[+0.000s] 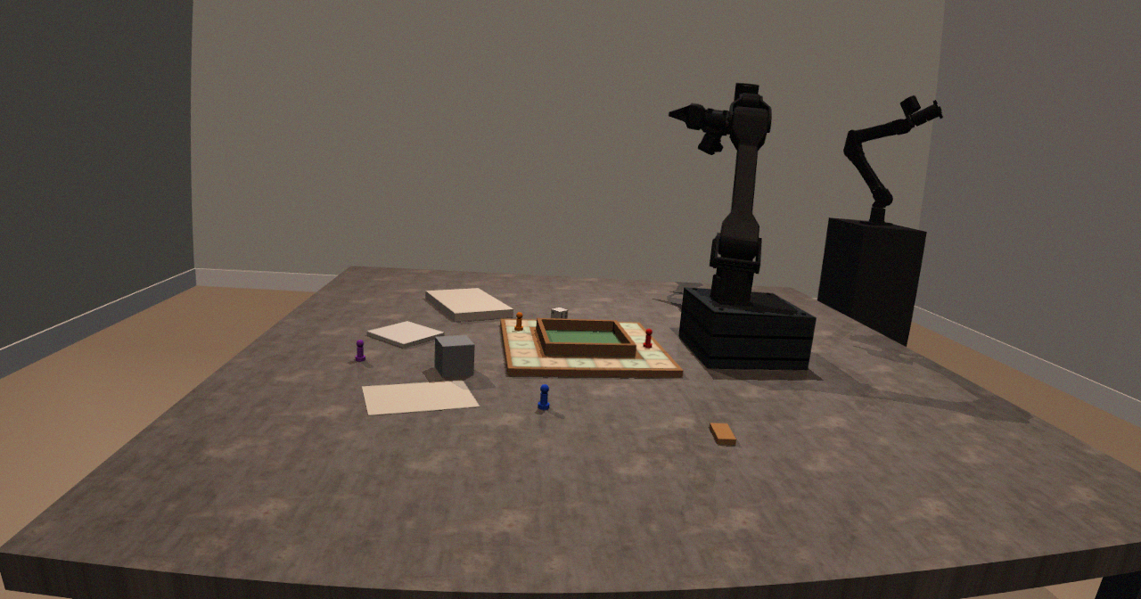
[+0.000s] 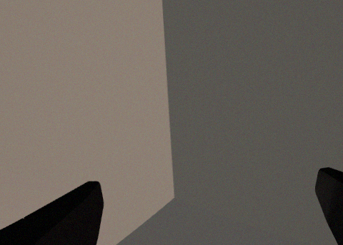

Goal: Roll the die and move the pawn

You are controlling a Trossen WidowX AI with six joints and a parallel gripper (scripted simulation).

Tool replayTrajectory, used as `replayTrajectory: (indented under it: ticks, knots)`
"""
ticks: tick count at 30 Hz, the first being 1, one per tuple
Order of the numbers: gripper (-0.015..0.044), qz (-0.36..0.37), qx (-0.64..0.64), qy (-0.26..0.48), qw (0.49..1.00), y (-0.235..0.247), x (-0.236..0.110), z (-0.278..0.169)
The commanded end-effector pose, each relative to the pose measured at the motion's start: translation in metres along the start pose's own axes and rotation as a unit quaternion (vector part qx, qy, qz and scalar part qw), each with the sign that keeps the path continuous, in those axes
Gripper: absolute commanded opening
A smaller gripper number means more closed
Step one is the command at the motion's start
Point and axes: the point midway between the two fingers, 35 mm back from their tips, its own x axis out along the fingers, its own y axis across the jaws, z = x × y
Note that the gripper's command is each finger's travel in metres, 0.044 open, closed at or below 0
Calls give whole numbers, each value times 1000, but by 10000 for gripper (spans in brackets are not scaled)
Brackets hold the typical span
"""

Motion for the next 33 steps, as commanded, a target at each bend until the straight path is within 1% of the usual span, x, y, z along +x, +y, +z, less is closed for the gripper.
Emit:
replayTrajectory:
  ticks: [1, 2, 5, 7, 11, 15, 18, 22, 26, 30, 33]
  knots:
    - [374, 0, 7, -1, 1000, -1, 2, 1]
    - [348, 0, 27, -2, 1000, -3, 9, 5]
    - [275, 0, 138, -18, 990, -18, 46, 29]
    - [275, 3, 214, -35, 976, -33, 70, 48]
    - [275, 12, 331, -72, 941, -62, 107, 81]
    - [275, 30, 445, -123, 887, -102, 142, 120]
    - [275, 51, 514, -164, 841, -135, 161, 148]
    - [275, 79, 581, -223, 779, -182, 177, 187]
    - [275, 115, 630, -284, 714, -234, 183, 224]
    - [275, 163, 661, -344, 647, -286, 180, 259]
    - [275, 217, 674, -385, 593, -326, 171, 285]
